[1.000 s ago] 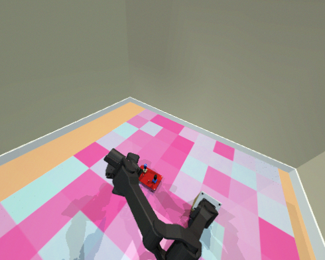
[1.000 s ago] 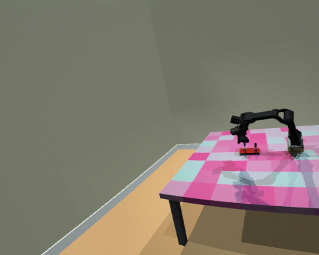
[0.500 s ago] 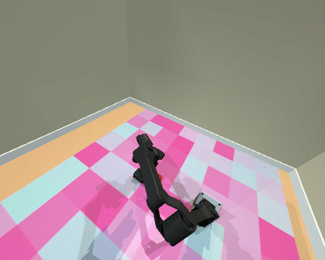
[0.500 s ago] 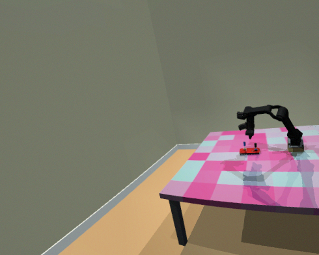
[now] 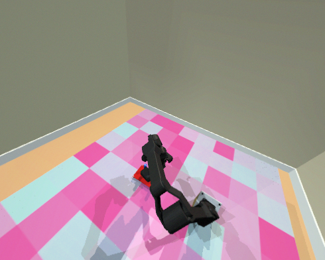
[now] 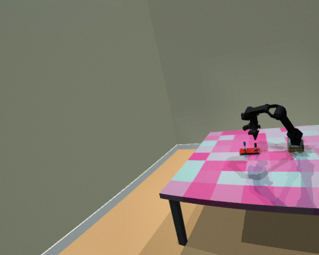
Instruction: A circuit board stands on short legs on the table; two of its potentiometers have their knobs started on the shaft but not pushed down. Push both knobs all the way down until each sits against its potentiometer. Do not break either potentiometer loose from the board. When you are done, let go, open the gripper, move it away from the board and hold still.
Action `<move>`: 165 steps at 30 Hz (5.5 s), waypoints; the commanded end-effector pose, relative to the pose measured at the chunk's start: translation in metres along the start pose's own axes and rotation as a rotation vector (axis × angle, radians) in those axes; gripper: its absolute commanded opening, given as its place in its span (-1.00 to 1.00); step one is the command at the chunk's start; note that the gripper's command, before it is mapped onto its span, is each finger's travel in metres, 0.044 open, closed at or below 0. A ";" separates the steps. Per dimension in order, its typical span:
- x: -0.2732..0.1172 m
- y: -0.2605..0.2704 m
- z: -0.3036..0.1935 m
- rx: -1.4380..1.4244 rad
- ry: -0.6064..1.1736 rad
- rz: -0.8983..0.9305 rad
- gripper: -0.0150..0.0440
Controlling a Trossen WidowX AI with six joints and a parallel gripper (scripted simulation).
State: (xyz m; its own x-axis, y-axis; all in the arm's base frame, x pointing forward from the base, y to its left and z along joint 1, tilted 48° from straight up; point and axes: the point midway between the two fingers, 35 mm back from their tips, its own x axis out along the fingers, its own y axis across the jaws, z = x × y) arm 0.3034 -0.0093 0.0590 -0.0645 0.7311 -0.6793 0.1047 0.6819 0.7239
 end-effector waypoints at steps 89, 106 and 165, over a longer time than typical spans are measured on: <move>0.037 0.000 0.000 0.004 -0.004 0.005 -0.49; 0.041 0.000 0.000 0.004 -0.004 0.005 -0.49; 0.045 0.000 0.000 0.004 -0.004 0.005 -0.49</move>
State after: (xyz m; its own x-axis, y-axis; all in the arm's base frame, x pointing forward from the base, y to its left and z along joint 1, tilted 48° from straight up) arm 0.2999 0.0203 0.0298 -0.0572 0.7348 -0.6759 0.1184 0.6772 0.7262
